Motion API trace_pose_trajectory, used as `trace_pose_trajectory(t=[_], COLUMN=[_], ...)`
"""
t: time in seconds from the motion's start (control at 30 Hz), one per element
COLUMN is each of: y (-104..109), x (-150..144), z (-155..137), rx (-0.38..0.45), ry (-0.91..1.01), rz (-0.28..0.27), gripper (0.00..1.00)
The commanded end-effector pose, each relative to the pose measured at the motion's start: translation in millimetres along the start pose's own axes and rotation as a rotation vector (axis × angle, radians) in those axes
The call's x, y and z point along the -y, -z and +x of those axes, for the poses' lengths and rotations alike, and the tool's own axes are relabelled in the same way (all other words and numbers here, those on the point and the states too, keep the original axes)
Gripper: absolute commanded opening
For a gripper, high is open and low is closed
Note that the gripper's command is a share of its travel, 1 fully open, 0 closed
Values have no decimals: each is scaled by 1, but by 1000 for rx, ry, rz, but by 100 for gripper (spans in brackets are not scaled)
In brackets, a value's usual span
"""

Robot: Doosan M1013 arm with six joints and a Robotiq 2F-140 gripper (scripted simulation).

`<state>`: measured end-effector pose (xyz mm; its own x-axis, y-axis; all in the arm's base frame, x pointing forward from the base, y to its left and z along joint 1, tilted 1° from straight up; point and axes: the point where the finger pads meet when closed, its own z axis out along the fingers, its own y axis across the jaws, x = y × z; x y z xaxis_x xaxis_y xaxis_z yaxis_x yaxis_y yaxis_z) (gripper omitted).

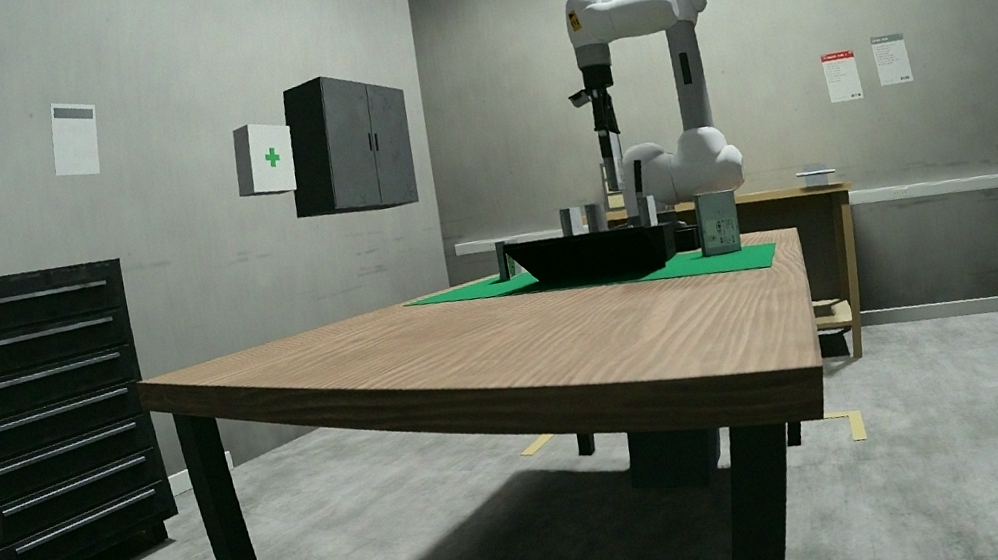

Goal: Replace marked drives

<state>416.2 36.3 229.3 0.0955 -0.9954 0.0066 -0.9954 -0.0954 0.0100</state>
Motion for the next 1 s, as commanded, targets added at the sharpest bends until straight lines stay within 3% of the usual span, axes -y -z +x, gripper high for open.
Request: trace_pose_trajectory(t=[0.0, 0.53, 0.97], y=[1, 3, 10], x=[0, 12, 67], z=[0, -7, -42], rx=[0, 0, 0], ry=[0, 0, 0], rz=[1, 1, 1], gripper=[10, 10, 10])
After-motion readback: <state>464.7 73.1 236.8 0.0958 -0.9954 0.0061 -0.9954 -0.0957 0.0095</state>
